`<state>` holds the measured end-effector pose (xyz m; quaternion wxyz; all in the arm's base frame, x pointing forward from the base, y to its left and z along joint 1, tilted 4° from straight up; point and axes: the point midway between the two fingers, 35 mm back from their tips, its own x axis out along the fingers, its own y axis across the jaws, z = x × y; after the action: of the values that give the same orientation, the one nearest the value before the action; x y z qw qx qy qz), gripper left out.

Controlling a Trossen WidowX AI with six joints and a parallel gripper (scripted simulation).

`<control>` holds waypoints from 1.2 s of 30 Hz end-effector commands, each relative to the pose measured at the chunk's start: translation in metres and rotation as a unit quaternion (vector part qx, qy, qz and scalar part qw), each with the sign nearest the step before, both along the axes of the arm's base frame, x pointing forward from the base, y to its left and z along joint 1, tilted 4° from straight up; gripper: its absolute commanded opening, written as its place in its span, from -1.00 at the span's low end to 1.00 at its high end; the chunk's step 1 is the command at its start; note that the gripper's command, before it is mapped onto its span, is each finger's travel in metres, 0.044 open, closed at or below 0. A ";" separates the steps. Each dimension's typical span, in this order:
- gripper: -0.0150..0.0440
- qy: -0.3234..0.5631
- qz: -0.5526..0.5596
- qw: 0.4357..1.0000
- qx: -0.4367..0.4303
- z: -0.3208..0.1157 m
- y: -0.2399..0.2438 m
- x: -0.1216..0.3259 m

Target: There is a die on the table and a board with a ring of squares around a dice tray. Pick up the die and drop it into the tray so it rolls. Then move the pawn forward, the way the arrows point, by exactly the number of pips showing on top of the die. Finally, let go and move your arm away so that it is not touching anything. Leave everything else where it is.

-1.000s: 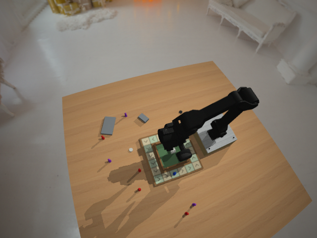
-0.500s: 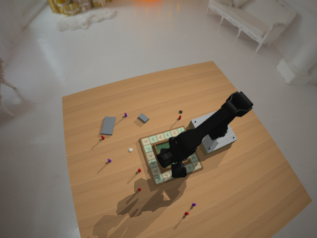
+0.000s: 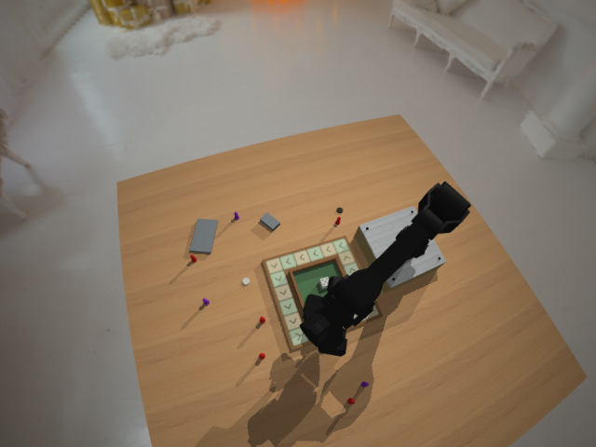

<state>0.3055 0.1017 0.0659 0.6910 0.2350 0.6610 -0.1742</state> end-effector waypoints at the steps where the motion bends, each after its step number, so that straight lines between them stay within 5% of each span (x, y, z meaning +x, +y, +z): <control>1: 0.19 0.002 -0.004 1.000 -0.002 -0.013 0.001 0.000; 33: 0.19 0.002 -0.004 1.000 -0.002 -0.055 0.004 0.002; 36: -0.08 0.002 -0.004 1.000 -0.002 -0.055 0.004 0.002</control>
<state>0.3084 0.1065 0.0131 0.6896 0.2357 0.6619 -0.1757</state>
